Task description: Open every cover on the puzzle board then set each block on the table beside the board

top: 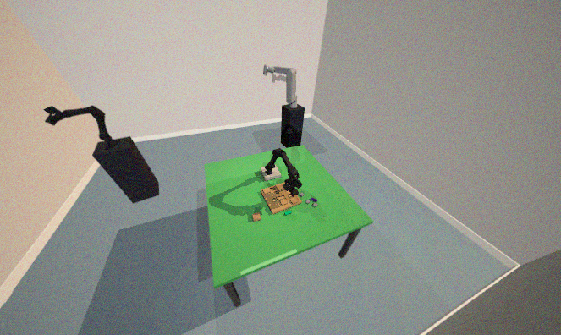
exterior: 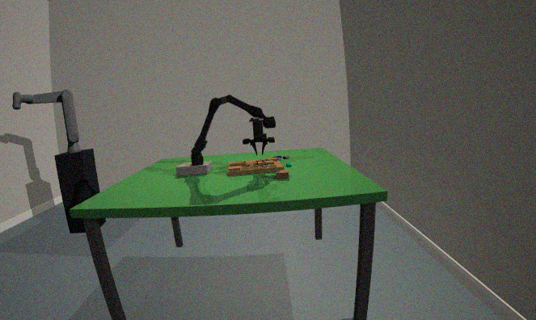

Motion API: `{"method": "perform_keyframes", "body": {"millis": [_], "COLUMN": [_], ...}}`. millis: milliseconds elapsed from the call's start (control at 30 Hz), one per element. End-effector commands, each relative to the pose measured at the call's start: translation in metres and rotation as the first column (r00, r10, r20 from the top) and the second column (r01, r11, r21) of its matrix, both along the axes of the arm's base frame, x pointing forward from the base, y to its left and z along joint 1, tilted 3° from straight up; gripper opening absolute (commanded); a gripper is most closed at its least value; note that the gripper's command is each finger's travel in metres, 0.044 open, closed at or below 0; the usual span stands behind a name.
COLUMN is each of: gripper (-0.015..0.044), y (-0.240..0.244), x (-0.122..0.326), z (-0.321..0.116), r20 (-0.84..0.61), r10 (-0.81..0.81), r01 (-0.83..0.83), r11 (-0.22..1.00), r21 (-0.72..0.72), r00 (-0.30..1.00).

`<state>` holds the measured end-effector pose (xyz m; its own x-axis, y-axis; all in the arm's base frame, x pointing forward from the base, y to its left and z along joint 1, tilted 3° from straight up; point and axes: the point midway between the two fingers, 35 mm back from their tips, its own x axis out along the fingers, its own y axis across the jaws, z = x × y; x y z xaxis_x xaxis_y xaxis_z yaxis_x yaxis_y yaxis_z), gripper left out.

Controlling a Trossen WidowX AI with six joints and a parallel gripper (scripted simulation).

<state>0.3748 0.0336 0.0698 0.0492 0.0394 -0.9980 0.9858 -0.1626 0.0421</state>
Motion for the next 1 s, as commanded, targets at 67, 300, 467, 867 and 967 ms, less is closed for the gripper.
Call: {"method": "perform_keyframes", "body": {"millis": [67,300,467,867,967], "gripper": [0.0144,0.0144,0.0144,0.0144,0.0144], "y": [0.0,0.0,0.0,0.001,0.001], "x": [-0.001,-0.002,-0.001,0.001,0.001], "z": [0.019,0.023,0.014,-0.012,-0.012], "r20": [0.001,-0.001,-0.001,-0.001,-0.001], "r10": [-0.172,-0.214,-0.214,-0.214,-0.214], "r01": [0.172,0.214,0.214,0.214,0.214], "r11": [0.985,0.977,0.977,0.977,0.977], "r21": [0.013,0.015,0.015,0.015,0.015], "r00": [0.985,0.977,0.977,0.977,0.977]}}
